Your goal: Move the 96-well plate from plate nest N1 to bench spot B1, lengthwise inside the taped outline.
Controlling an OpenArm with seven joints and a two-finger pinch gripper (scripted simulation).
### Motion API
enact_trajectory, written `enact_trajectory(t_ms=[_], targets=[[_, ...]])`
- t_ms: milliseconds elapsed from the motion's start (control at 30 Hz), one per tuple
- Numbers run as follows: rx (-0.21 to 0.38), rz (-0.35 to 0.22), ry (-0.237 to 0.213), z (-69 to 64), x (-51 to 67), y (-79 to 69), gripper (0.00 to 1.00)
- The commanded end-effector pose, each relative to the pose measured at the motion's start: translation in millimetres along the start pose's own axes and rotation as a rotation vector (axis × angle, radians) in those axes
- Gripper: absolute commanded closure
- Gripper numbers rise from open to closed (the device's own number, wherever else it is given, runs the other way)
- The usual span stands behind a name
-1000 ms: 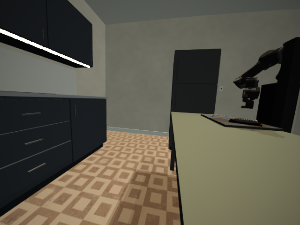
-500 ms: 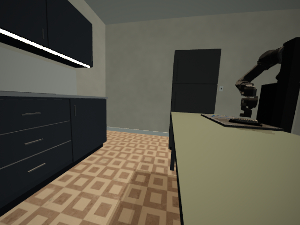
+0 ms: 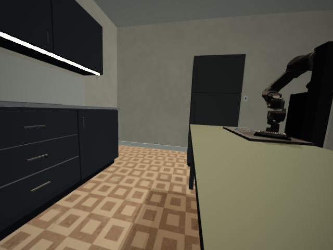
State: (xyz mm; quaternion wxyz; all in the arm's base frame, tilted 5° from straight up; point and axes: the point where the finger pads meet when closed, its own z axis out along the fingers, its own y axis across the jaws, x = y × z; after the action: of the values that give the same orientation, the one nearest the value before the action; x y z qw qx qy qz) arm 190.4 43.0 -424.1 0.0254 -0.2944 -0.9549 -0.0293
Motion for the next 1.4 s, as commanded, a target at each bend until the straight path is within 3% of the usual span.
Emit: enact_trajectory(t_ms=[0,200,367,1367], targets=[[-0.009,-0.005,0.0,-0.9,0.0,2.3,0.23],[-0.009,-0.005,0.0,-0.9,0.0,2.3,0.23],[-0.01,-0.011,0.002,20.5,1.3,2.4,0.23],[-0.007,-0.004,0.0,16.2,-1.3,3.7,0.23]])
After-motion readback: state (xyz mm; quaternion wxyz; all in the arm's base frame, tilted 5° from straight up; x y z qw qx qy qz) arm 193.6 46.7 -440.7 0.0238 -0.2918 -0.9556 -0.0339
